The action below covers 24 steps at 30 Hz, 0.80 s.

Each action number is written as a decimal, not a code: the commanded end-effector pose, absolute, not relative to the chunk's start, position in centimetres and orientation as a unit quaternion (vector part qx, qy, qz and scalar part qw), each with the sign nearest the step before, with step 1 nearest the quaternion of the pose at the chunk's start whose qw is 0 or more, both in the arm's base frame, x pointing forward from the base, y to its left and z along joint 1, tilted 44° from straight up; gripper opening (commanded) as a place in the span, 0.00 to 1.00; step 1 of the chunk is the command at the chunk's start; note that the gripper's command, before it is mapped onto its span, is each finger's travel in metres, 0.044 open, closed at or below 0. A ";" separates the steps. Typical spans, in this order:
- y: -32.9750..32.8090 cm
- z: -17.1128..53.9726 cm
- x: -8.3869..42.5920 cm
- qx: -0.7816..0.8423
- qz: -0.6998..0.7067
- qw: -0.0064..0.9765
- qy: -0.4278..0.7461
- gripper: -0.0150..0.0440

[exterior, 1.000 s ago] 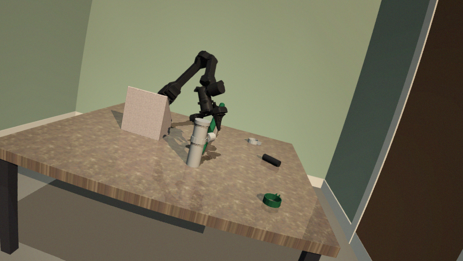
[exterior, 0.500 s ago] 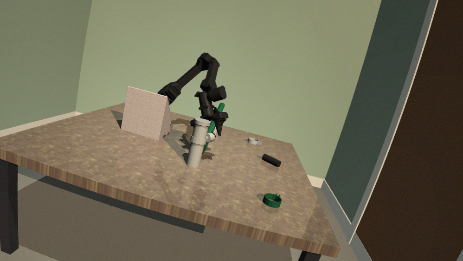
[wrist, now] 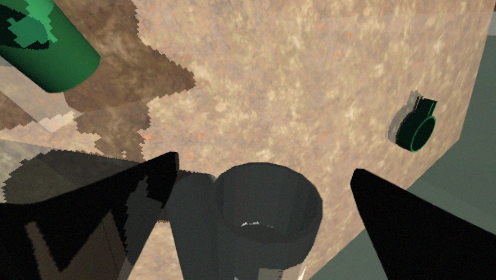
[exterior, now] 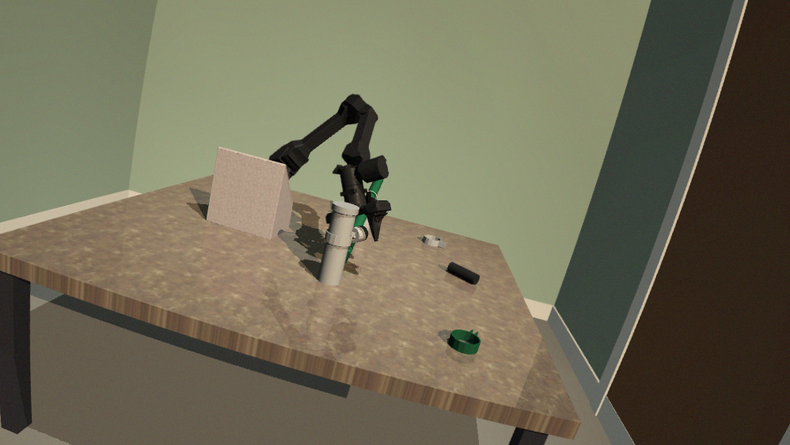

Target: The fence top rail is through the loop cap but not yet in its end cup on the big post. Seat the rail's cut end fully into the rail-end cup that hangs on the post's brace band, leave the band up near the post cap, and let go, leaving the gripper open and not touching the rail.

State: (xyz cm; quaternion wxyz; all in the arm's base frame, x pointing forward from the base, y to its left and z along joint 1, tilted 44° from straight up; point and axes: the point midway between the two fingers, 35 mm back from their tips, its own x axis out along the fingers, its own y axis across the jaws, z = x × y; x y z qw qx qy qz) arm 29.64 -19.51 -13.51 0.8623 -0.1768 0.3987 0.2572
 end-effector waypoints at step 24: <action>-19.1 -14.0 29.7 -0.198 0.267 0.863 0.379 0.25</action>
